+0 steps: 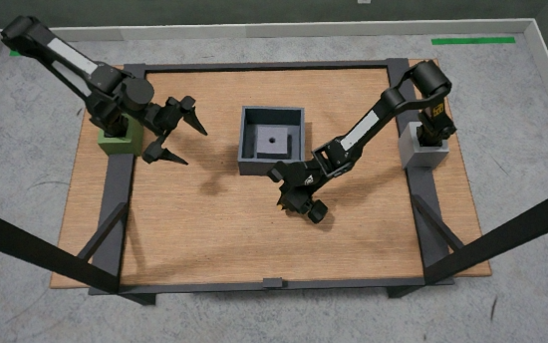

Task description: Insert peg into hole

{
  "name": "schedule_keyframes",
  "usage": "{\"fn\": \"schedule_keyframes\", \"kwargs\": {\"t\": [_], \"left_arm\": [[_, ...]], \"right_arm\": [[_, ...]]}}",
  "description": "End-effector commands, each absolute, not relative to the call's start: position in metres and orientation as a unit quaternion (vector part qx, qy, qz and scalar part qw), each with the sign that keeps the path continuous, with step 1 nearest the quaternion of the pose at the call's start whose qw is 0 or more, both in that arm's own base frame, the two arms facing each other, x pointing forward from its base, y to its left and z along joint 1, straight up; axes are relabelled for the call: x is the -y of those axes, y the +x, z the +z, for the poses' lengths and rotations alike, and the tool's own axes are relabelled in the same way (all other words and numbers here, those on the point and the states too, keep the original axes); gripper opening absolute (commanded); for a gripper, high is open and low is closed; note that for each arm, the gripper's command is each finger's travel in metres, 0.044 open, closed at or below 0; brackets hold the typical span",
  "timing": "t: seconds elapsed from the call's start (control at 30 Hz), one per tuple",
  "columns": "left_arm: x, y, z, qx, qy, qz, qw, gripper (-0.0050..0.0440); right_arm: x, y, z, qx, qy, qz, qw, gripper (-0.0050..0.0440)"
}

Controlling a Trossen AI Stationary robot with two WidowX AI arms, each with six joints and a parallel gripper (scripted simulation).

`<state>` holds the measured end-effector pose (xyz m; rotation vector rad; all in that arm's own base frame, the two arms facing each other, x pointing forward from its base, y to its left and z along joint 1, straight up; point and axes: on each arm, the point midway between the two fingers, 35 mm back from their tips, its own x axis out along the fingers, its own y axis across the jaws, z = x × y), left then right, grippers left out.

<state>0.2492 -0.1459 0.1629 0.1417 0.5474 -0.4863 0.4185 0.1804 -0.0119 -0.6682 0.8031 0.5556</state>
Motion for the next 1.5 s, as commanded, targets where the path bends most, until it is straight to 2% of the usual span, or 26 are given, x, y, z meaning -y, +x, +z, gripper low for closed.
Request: {"fn": "schedule_keyframes", "kwargs": {"t": [0.0,0.1,0.43,1.47], "left_arm": [[0.147,0.250,0.169,-0.259,0.066,-0.238,0.934,0.0440],[0.147,0.250,0.169,-0.259,0.066,-0.238,0.934,0.0440],[0.147,0.250,0.169,-0.259,0.066,-0.238,0.934,0.0440],[0.147,0.250,0.169,-0.259,0.066,-0.238,0.934,0.0440]], "right_arm": [[-0.185,0.423,0.003,-0.341,-0.254,0.223,0.877,0.0025],[-0.183,0.420,-0.006,-0.343,-0.200,0.192,0.897,0.0025],[-0.189,0.429,0.009,-0.272,-0.060,0.122,0.953,0.0025],[-0.190,0.435,-0.022,-0.259,-0.054,0.122,0.957,0.0025]]}}
